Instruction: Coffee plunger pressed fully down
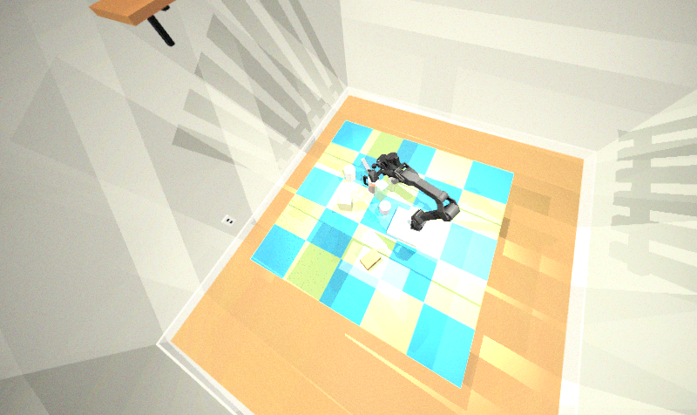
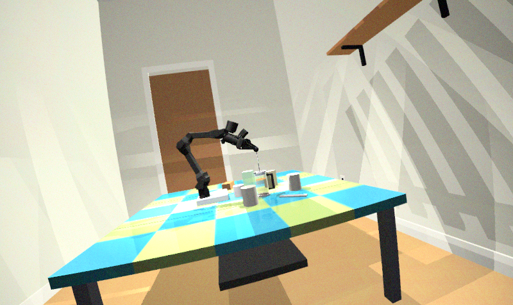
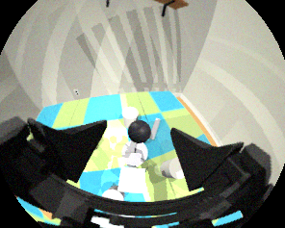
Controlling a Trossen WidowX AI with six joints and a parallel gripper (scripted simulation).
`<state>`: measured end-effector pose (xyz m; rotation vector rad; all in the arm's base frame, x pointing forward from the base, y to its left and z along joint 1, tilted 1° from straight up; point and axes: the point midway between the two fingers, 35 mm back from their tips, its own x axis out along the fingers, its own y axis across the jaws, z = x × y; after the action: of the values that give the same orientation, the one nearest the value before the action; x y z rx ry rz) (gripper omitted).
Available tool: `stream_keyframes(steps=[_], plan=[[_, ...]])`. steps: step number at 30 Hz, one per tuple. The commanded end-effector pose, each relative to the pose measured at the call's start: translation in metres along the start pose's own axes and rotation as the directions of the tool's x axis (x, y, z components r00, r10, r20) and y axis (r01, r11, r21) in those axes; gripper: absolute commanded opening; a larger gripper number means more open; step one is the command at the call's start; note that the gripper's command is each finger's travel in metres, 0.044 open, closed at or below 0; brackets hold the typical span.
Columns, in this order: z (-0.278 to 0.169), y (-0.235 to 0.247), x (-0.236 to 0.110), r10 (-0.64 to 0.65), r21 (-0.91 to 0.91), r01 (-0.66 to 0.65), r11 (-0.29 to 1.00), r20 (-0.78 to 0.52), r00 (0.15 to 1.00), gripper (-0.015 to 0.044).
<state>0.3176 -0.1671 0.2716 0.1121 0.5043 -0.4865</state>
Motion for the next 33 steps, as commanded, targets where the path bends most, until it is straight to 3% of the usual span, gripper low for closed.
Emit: stream_keyframes(steps=[1,12,33], plan=[[-0.001,0.0,0.004,0.0,0.002,0.0,1.0,-0.001,1.0,0.0414],[-0.001,0.0,0.004,0.0,0.002,0.0,1.0,-0.001,1.0,0.0125],[-0.013,0.0,0.014,0.0,0.002,0.0,1.0,0.0,1.0,0.0125]])
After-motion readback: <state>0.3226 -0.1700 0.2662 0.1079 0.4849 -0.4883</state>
